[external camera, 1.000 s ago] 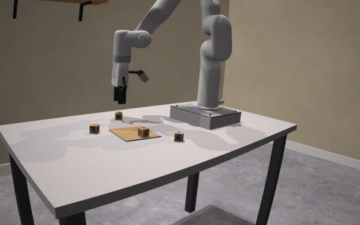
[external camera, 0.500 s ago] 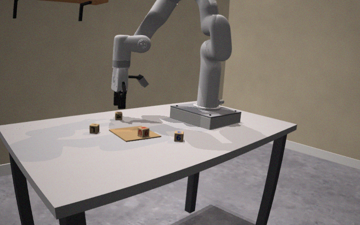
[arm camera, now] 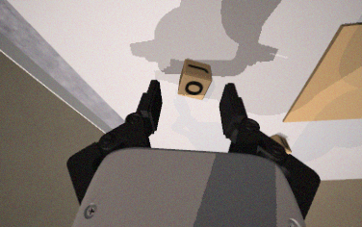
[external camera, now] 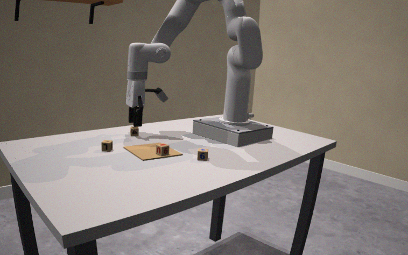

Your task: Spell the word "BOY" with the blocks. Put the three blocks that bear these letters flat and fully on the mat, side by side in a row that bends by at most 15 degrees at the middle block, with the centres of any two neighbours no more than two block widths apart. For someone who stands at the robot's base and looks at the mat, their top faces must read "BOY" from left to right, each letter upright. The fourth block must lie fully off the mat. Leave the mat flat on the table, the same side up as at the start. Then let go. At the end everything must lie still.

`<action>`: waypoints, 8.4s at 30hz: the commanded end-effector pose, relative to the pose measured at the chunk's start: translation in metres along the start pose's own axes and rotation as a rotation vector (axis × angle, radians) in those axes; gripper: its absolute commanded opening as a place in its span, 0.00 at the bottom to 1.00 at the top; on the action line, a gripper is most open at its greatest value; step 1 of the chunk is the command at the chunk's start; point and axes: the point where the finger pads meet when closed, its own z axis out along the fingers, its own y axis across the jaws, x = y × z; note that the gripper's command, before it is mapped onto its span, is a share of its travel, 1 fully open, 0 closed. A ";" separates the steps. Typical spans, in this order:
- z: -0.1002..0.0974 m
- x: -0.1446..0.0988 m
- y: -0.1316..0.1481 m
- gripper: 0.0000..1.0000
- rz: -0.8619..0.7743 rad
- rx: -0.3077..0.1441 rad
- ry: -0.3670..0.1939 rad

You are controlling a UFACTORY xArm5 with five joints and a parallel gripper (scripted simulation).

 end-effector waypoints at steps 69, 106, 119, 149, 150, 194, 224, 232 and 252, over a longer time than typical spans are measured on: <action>0.000 -0.003 0.000 0.69 0.000 0.001 -0.003; 0.016 -0.003 0.000 0.69 0.000 0.001 -0.003; 0.033 -0.003 -0.001 0.69 0.000 0.001 -0.003; 0.035 -0.003 -0.001 0.69 0.000 0.001 -0.003; 0.035 -0.003 -0.001 0.69 0.000 0.001 -0.003; 0.035 -0.003 -0.001 0.27 0.000 0.001 -0.003; -0.023 -0.003 0.000 0.27 0.000 0.001 -0.003; -0.059 -0.002 0.000 0.27 0.000 0.001 -0.003; -0.066 -0.006 0.016 0.27 -0.152 0.002 -0.003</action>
